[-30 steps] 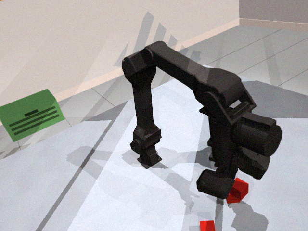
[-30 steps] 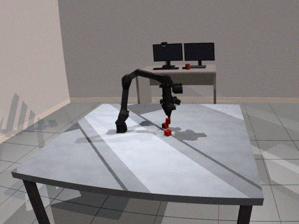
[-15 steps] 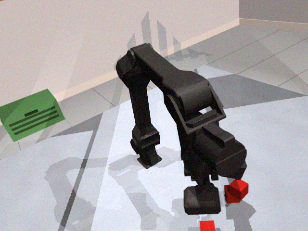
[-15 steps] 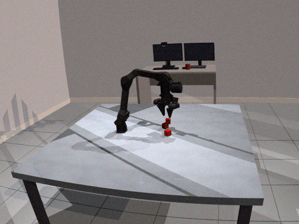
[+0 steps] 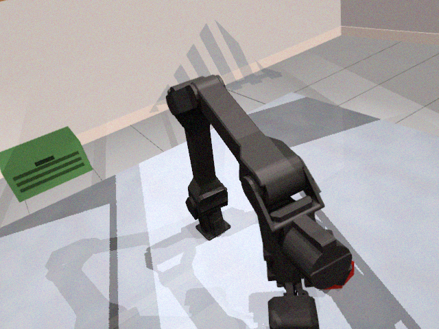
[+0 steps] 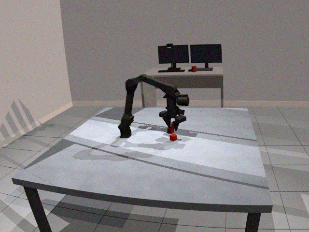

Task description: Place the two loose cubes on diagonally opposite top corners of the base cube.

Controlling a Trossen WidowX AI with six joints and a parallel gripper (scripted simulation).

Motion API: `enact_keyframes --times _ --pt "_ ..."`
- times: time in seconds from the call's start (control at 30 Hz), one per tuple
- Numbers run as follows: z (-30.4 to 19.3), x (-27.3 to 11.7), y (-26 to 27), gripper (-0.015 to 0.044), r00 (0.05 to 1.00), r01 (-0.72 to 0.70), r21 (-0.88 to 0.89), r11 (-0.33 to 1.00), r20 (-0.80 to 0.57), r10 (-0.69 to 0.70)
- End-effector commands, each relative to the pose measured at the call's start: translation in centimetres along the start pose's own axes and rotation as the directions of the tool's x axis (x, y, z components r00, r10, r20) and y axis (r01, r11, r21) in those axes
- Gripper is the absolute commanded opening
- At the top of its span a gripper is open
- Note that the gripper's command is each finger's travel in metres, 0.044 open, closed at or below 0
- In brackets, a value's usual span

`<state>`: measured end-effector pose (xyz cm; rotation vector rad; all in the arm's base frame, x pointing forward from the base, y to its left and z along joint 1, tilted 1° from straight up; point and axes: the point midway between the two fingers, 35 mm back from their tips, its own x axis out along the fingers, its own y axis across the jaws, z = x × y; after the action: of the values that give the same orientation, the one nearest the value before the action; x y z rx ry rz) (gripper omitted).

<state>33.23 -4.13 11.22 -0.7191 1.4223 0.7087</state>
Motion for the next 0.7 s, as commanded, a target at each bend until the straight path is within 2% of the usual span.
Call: enact_keyframes --times 0.0,0.67 --pt "0.0 0.8 0.0 0.0265 1.000 0.003 -0.005 1.000 -0.001 -0.003" --pt "0.0 4.1 -0.1 0.0265 1.000 0.003 -0.005 1.000 -0.001 -0.003"
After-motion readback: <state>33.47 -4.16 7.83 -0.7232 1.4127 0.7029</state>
